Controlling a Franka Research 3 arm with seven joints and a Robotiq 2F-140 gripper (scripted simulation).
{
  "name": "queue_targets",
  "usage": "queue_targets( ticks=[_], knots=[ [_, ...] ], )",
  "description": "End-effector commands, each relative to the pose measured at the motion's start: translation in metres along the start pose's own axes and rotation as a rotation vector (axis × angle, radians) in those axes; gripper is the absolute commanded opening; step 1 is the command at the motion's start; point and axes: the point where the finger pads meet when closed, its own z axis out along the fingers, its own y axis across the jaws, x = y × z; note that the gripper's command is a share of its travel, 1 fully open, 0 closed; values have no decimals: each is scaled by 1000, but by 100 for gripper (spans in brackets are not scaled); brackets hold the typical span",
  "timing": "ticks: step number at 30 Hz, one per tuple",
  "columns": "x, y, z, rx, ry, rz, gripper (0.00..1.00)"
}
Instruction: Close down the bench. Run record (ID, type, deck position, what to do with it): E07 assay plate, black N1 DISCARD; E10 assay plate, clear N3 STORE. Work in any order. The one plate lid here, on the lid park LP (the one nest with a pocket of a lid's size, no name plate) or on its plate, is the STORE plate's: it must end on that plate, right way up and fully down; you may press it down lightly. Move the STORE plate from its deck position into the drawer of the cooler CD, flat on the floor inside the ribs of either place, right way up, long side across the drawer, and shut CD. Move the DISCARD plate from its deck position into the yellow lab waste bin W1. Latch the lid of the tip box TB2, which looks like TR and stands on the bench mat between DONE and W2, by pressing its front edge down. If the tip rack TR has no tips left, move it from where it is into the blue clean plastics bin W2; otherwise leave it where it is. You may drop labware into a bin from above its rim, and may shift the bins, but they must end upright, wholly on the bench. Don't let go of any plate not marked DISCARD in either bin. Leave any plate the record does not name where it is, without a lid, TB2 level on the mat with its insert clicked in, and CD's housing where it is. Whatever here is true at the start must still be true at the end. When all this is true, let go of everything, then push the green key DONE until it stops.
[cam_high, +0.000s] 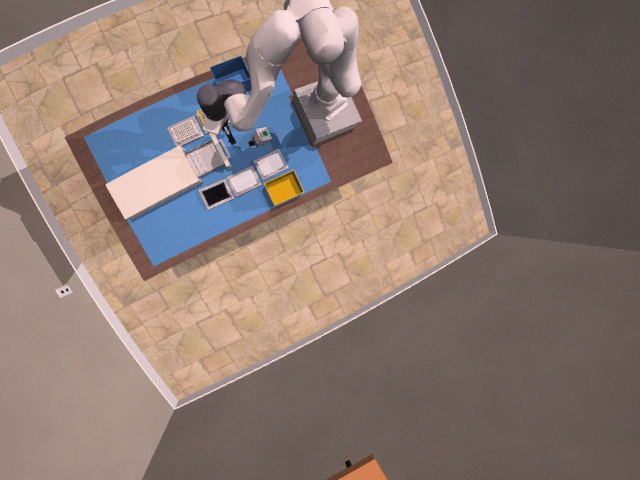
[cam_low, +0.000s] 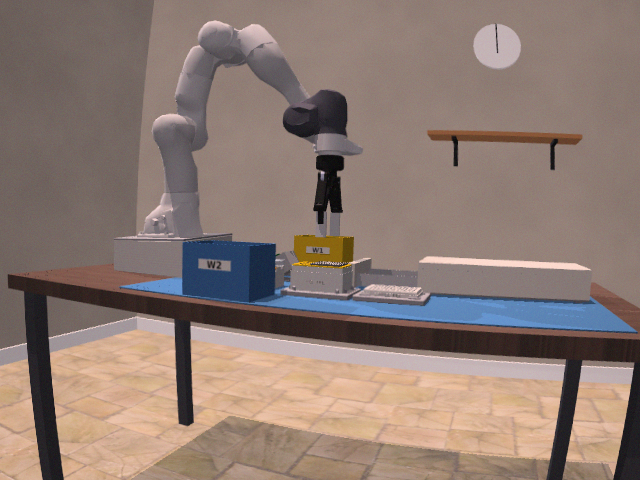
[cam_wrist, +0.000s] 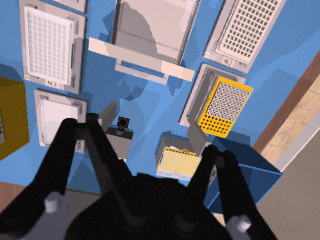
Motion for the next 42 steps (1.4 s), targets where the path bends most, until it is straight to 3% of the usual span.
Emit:
queue_targets(
  ticks=[1,17,31,42],
  knots=[
    [9,-9,2,3,-5,23,87],
    [55,-39,11,3,-5,23,87],
    [55,-39,11,3,-5,23,87],
    [55,-40,26,3,-5,23,87]
  ],
)
